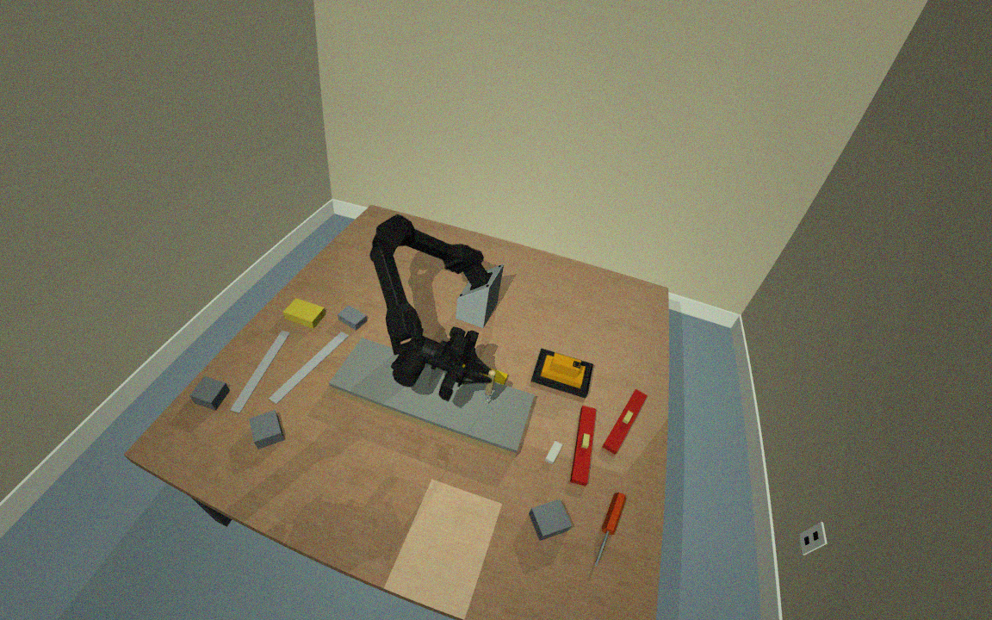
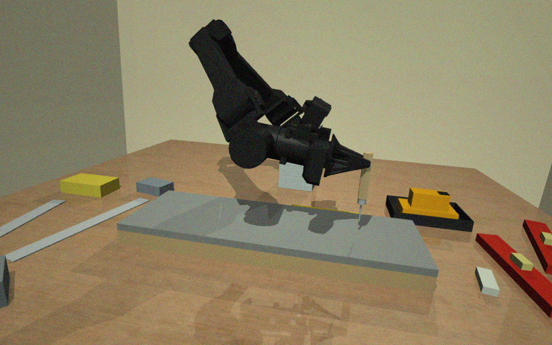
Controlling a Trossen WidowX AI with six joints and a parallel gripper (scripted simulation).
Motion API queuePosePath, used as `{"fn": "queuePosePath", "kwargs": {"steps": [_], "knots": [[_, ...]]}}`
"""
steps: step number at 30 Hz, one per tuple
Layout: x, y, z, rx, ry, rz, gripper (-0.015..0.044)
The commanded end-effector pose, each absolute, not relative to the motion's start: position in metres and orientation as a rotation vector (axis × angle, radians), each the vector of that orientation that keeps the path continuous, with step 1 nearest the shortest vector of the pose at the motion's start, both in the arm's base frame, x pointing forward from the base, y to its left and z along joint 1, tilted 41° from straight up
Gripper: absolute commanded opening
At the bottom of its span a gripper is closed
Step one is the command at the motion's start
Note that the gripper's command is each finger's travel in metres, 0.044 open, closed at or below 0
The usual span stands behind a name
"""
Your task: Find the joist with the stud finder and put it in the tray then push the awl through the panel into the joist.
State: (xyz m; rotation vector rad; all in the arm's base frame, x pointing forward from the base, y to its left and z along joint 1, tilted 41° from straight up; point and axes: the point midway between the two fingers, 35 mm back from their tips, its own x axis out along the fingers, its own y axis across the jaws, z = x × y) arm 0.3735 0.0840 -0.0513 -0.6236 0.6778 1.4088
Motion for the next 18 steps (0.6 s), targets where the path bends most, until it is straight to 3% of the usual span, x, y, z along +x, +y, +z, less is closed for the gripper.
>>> {"fn": "queuePosePath", "kwargs": {"steps": [1, 18], "knots": [[0.372, 0.082, -0.057, -0.615, 0.674, 1.415, 0.0000], [0.370, 0.064, -0.077, -0.616, 0.675, 1.415, 0.0000]]}}
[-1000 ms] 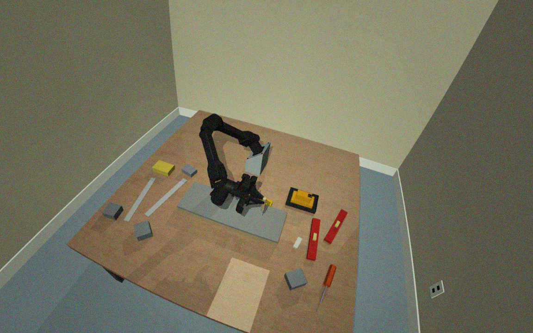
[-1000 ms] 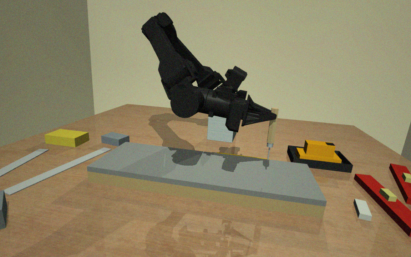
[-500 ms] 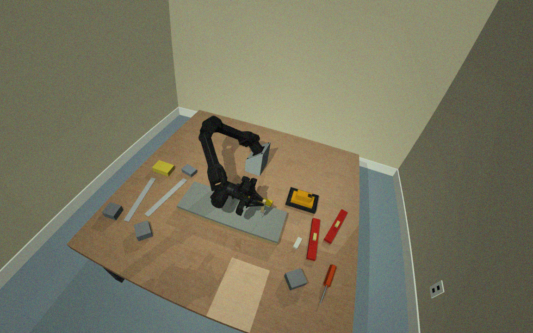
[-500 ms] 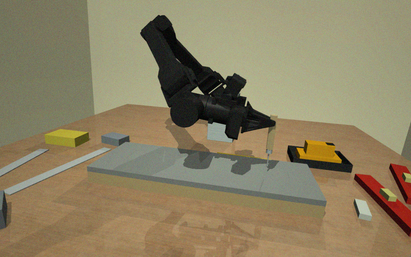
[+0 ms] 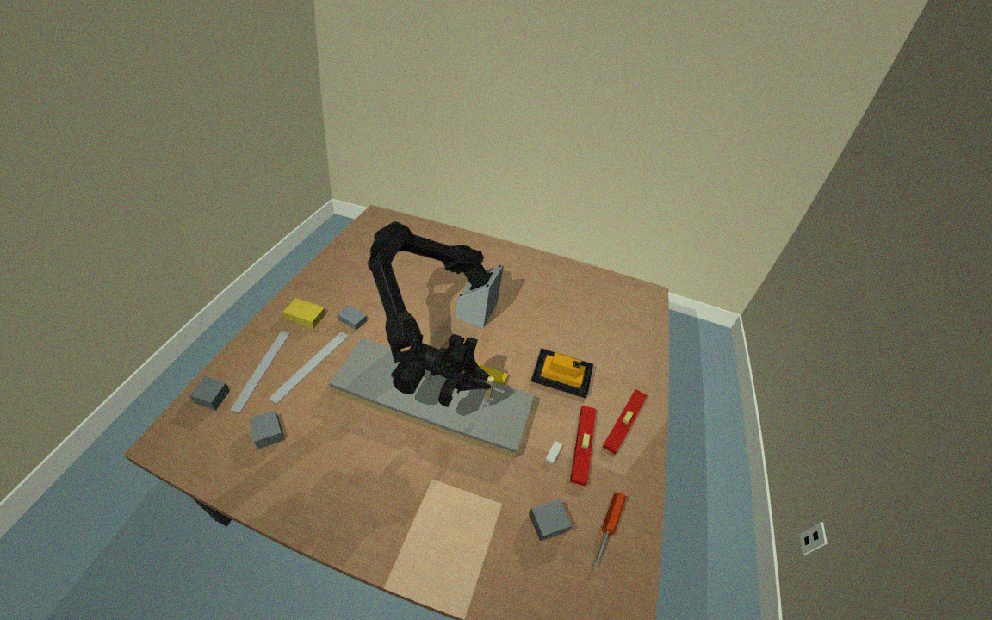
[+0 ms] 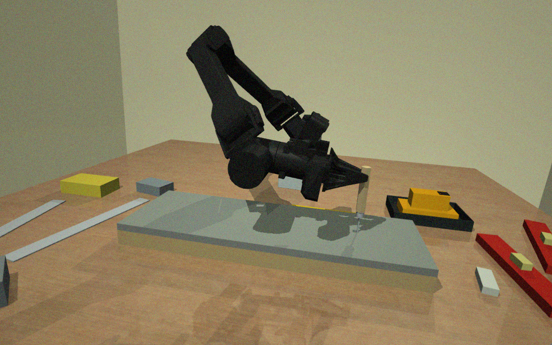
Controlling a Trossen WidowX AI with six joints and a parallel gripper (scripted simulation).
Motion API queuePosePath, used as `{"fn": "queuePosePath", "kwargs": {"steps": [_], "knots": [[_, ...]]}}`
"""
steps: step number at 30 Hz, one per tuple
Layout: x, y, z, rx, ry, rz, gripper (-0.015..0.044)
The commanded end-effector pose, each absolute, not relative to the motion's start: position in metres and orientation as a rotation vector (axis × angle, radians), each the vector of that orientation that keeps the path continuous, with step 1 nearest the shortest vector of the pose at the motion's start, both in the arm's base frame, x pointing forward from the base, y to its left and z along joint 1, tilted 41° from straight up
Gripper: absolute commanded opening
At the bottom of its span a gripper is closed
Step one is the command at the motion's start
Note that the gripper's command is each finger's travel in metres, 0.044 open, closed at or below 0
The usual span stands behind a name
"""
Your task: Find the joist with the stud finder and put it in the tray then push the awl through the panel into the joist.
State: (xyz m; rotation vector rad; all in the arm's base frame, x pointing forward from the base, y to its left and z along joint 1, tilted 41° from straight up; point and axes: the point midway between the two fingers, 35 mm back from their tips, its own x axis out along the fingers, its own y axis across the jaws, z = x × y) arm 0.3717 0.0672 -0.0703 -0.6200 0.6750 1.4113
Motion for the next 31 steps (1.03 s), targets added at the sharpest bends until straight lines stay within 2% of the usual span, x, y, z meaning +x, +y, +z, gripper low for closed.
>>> {"fn": "queuePosePath", "kwargs": {"steps": [1, 31], "knots": [[0.3702, 0.0634, -0.0780, -0.616, 0.675, 1.415, 0.0000], [0.3711, 0.0631, -0.0755, -0.619, 0.675, 1.411, 0.0000]]}}
